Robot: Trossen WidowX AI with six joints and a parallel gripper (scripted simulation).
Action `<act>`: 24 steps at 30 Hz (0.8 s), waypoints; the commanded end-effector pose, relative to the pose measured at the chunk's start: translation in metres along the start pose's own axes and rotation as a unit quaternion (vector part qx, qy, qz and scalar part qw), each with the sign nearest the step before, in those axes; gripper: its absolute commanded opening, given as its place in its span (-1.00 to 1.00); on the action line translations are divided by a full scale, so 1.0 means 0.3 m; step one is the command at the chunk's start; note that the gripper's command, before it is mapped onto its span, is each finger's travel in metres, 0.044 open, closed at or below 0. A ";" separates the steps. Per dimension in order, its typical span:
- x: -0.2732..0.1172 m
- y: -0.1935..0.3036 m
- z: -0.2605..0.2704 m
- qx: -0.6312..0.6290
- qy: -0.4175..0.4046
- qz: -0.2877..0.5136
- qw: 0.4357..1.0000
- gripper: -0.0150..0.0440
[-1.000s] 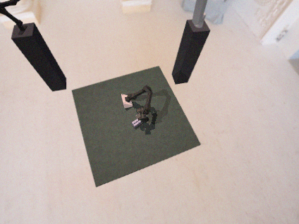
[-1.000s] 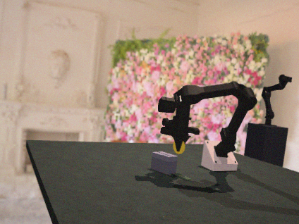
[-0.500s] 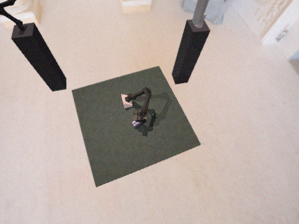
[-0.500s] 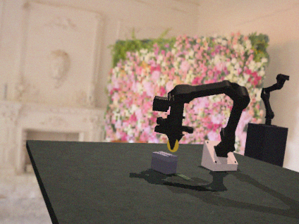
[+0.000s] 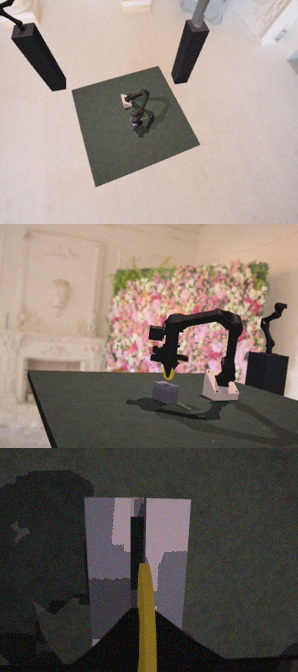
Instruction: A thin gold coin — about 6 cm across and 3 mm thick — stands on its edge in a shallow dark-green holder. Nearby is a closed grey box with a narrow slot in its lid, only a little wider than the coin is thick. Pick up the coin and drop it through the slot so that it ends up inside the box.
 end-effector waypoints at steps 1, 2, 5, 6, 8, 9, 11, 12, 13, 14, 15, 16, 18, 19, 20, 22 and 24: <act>-0.001 -0.014 0.002 -0.003 -0.001 -0.002 1.000 -0.47; -0.001 -0.009 0.001 -0.002 0.000 -0.001 1.000 -0.49; 0.000 0.000 0.000 0.000 0.000 0.000 1.000 -0.49; 0.000 0.000 0.000 0.000 0.000 0.000 1.000 -0.49; 0.000 0.000 0.000 0.000 0.000 0.000 1.000 -0.49; 0.000 0.000 0.000 0.000 0.000 0.000 1.000 -0.49; 0.000 0.000 0.000 0.000 0.000 0.000 1.000 -0.49; 0.000 0.000 0.000 0.000 0.000 0.000 1.000 -0.49; 0.000 -0.001 0.000 0.000 0.000 0.000 1.000 -0.49; 0.000 -0.002 0.000 0.000 0.000 0.000 1.000 -0.49; 0.000 -0.004 0.001 0.000 0.000 0.000 1.000 -0.49; -0.001 -0.006 0.001 0.000 0.000 0.000 1.000 -0.49; -0.001 -0.011 0.004 -0.001 0.000 0.000 1.000 -0.49; -0.002 -0.014 0.005 -0.001 0.000 0.000 1.000 -0.49; -0.002 -0.016 0.006 -0.002 0.000 0.000 1.000 -0.49; -0.003 -0.020 0.007 -0.004 0.000 0.000 1.000 -0.49; -0.003 -0.024 0.007 -0.005 0.000 0.000 1.000 -0.49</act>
Point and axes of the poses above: the point midway between the two fingers, 35 mm back from their tips, its own x axis out along the fingers, its own z axis across the jaws, y = z × x, the point moved 6 cm from there along -x, back along the fingers, and after that the axes turned 4 degrees about x, right-handed, at the moved point
